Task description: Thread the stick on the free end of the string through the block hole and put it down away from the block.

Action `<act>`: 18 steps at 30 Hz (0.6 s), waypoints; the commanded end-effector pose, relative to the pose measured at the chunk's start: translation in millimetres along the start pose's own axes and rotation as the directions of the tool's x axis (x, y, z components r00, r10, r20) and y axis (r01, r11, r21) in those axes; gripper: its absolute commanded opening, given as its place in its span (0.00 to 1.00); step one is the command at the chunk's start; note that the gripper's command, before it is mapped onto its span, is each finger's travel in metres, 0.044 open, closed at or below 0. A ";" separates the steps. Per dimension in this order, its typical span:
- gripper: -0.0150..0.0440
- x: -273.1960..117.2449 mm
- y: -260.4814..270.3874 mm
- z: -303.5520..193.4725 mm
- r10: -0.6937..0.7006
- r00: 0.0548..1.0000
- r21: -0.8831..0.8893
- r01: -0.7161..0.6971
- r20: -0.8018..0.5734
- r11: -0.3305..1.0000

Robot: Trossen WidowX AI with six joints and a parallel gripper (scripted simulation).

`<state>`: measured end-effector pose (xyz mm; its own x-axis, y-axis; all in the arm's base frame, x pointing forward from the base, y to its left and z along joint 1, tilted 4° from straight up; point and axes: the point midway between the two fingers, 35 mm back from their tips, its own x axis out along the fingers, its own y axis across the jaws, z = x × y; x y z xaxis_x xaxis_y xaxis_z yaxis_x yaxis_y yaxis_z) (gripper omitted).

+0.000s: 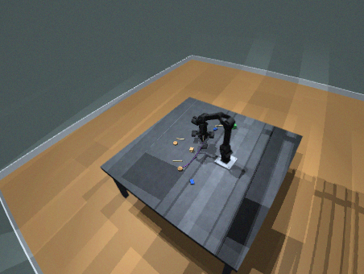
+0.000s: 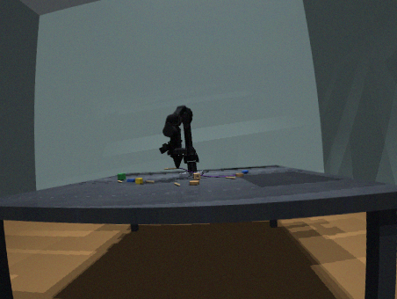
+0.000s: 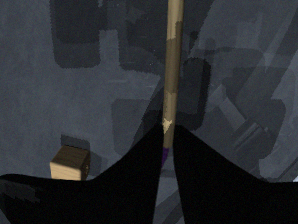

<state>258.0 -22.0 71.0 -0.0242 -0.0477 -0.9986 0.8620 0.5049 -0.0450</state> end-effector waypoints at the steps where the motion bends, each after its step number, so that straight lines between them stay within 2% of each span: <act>1: 0.25 0.3 -0.1 -0.1 -0.001 1.000 0.000 0.001 -0.001 1.000; 7: 0.25 -0.1 0.7 -0.4 -0.001 1.000 -0.017 0.001 -0.001 1.000; 18: 0.25 -1.9 11.4 -7.3 -0.012 1.000 -0.284 0.007 -0.014 0.959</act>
<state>262.2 -14.1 72.9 -0.0310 -0.0472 -0.9984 0.7454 0.6644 -0.0545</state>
